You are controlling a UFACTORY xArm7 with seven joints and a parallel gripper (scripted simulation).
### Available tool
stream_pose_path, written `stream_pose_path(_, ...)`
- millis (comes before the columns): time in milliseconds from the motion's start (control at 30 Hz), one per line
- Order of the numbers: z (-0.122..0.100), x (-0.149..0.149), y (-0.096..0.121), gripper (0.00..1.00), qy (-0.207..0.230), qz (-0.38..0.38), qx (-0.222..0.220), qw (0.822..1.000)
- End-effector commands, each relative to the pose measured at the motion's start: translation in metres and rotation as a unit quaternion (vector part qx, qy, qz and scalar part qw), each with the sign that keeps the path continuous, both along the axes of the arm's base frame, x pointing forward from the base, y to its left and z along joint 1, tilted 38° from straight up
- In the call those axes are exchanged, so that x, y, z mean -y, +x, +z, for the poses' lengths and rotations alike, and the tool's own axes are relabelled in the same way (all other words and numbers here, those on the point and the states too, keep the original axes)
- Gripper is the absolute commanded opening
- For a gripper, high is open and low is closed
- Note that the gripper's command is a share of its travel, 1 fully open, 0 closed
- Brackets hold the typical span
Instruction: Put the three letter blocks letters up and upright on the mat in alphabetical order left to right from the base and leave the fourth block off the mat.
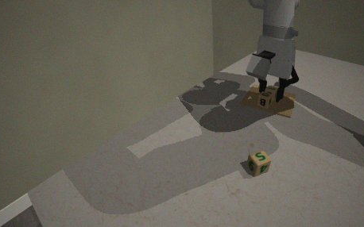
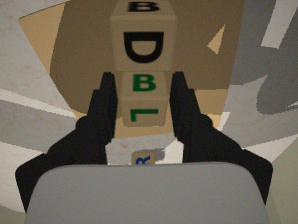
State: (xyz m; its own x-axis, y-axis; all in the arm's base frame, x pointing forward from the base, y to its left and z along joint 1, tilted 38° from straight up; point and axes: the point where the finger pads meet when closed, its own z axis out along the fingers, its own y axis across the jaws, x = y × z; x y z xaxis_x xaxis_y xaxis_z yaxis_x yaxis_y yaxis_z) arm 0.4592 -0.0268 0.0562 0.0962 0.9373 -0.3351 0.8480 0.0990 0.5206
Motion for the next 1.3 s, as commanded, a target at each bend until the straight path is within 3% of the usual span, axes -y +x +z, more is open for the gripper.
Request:
stream_pose_path(0,0.001,0.0,0.0,0.47,0.0,0.0,0.001,1.0)
stream_pose_path(433,0.019,-0.008,-0.012,0.47,0.0,0.0,0.001,1.0)
stream_pose_path(867,0.067,-0.028,-0.043,0.47,0.0,0.0,0.001,1.0)
stream_pose_path(1167,0.072,-0.03,-0.047,0.47,0.0,0.0,0.001,1.0)
stream_pose_path(1200,0.072,-0.03,-0.047,1.0,0.0,0.0,0.001,1.0)
stream_pose_path(1267,0.072,-0.03,-0.047,1.0,0.0,0.0,0.001,1.0)
